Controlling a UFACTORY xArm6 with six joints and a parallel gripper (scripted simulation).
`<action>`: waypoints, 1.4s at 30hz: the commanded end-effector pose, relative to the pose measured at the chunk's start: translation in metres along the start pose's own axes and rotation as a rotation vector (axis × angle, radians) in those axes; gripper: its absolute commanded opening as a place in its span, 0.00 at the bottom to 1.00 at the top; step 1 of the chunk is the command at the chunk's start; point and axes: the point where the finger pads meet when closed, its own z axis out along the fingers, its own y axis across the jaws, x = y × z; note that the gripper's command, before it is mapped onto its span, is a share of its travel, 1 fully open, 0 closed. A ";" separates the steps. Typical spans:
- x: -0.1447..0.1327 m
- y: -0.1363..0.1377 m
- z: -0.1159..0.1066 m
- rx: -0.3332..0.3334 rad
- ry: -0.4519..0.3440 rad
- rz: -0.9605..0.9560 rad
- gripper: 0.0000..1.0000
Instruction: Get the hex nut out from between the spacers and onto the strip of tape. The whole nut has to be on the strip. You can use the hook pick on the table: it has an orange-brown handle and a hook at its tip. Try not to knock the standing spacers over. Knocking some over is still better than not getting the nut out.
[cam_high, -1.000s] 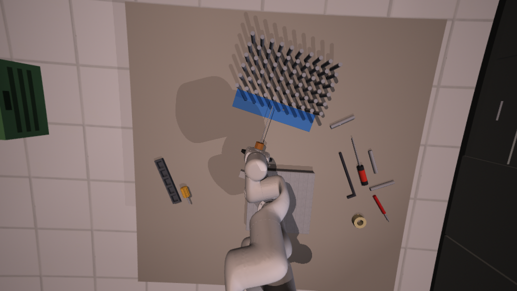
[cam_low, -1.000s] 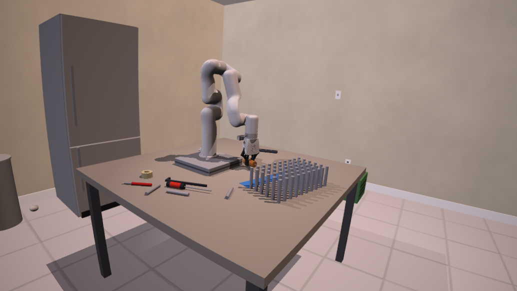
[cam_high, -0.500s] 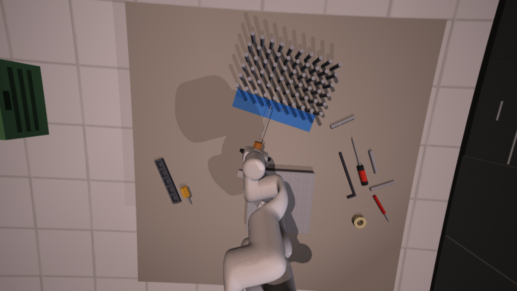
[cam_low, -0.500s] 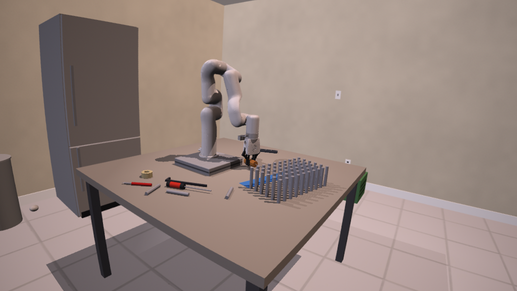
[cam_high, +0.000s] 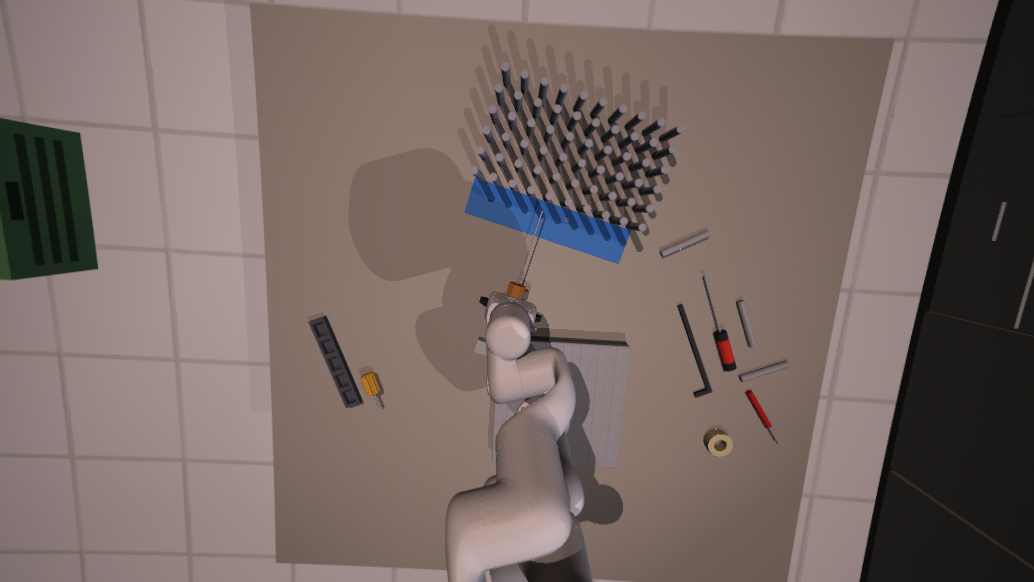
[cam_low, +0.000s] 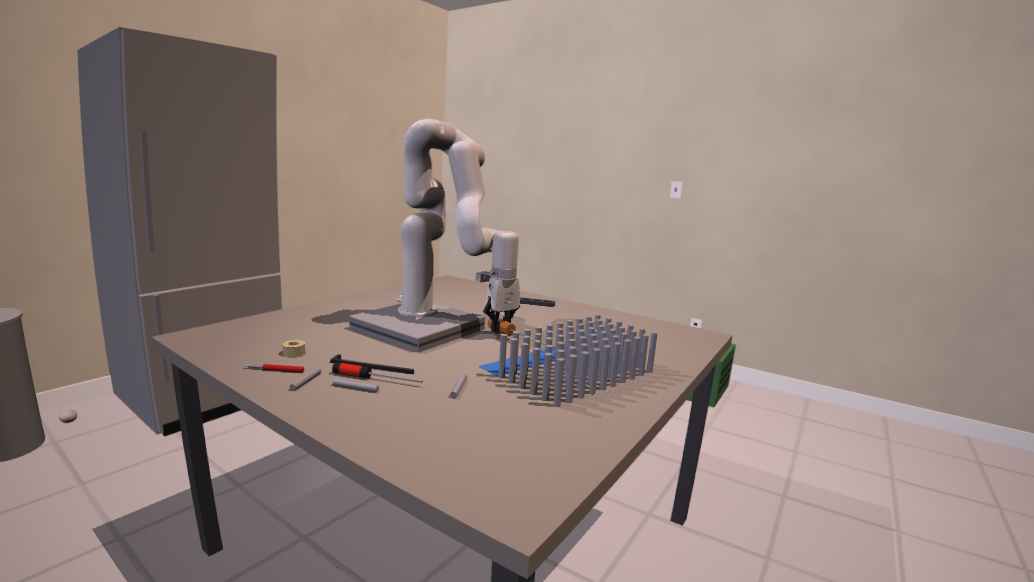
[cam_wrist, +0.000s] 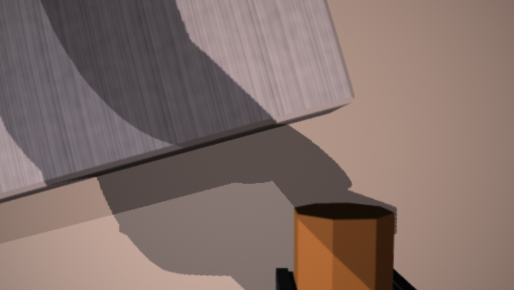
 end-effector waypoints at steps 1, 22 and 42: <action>-0.001 0.001 0.002 -0.002 -0.002 0.000 0.00; -0.001 0.001 0.011 -0.002 -0.002 0.000 0.00; -0.001 0.001 0.011 -0.002 -0.002 0.000 0.65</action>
